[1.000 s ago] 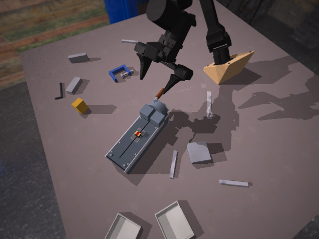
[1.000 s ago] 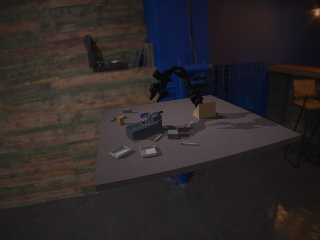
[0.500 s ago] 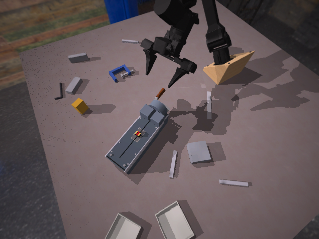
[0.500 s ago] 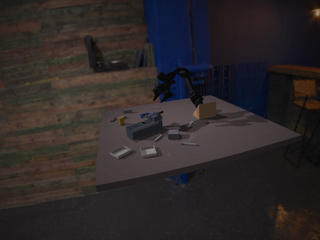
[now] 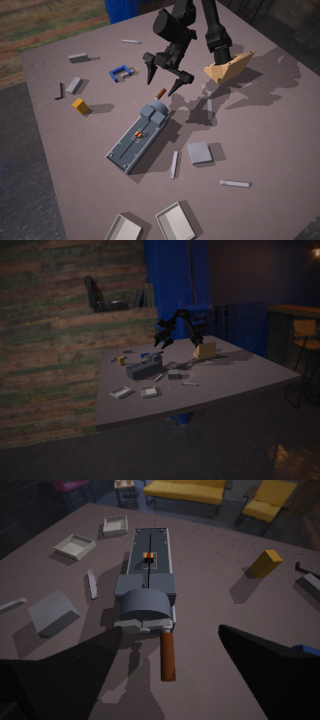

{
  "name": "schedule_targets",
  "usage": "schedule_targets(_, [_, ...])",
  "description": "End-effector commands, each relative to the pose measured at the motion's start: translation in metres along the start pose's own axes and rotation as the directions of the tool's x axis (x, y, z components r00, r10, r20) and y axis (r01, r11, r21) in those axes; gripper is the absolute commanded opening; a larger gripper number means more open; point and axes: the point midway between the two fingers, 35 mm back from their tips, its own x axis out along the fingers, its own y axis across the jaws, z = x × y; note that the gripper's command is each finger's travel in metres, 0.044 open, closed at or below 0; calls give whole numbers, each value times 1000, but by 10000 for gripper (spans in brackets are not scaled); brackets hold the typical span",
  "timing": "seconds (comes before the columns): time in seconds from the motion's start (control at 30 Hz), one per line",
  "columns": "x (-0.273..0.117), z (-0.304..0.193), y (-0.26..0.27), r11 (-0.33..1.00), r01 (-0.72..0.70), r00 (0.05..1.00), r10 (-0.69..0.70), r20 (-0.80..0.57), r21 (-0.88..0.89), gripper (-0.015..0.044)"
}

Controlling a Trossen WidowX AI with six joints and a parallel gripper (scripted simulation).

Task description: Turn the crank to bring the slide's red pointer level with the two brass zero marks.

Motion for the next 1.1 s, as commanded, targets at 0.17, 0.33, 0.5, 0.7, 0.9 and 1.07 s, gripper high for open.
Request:
schedule_targets(0.17, [10, -11, 2, 1000, -6, 1000, 6, -5, -7, 440])
schedule_targets(0.33, [16, -16, 2, 1000, -6, 1000, 6, -5, -7, 440])
schedule_targets(0.5, [22, -22, 2, 1000, -6, 1000, 6, -5, -7, 440])
schedule_targets(0.7, [29, -28, 2, 1000, -6, 1000, 6, -5, -7, 440])
schedule_targets(0.9, [35, -35, 2, 1000, -5, 1000, 5, -5, -8, 440])
schedule_targets(1.07, [40, -42, 2, 1000, -4, 1000, 4, -5, -8, 440])
